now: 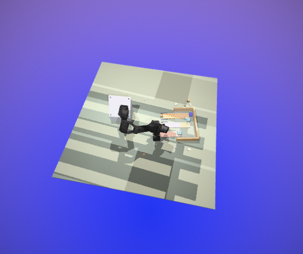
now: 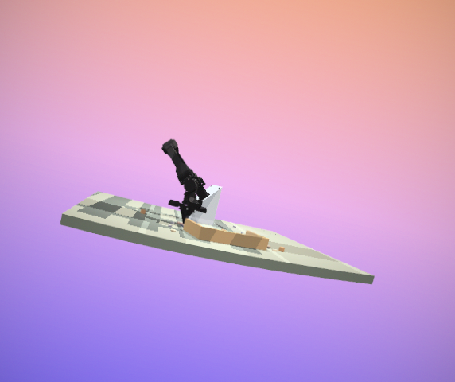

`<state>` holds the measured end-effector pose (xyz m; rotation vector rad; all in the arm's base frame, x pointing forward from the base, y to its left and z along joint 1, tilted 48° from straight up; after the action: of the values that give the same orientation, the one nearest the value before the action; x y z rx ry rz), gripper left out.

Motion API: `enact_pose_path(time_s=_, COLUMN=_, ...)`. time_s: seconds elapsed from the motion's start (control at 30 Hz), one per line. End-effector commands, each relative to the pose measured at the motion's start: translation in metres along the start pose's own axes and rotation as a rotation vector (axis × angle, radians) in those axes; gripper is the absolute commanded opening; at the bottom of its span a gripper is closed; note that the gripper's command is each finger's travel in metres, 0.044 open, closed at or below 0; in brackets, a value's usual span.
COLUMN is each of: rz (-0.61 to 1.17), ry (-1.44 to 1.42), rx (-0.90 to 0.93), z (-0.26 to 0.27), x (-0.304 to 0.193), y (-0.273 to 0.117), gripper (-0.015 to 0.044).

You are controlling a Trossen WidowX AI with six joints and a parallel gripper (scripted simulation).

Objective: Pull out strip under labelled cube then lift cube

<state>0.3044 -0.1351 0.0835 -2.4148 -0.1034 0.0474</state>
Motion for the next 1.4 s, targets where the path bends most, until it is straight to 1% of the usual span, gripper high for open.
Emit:
enact_pose_path(time_s=0.0, rz=0.022, ry=-0.005, rx=0.004, z=0.0, x=-0.011, y=0.005, gripper=0.0)
enact_pose_path(time_s=1.37, rz=0.024, ry=-0.007, rx=0.004, z=-0.004, x=-0.073, y=0.004, gripper=0.0)
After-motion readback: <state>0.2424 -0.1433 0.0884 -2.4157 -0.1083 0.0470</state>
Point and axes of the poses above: the point midway between the two fingers, 35 mm back from their tips, its own y axis out along the fingers, its own z axis across the jaws, x = y × z, the point moved 5 cm from there along -y, back along the fingers, and after that the axes turned 5 degrees about y, right-handed, at the moved point
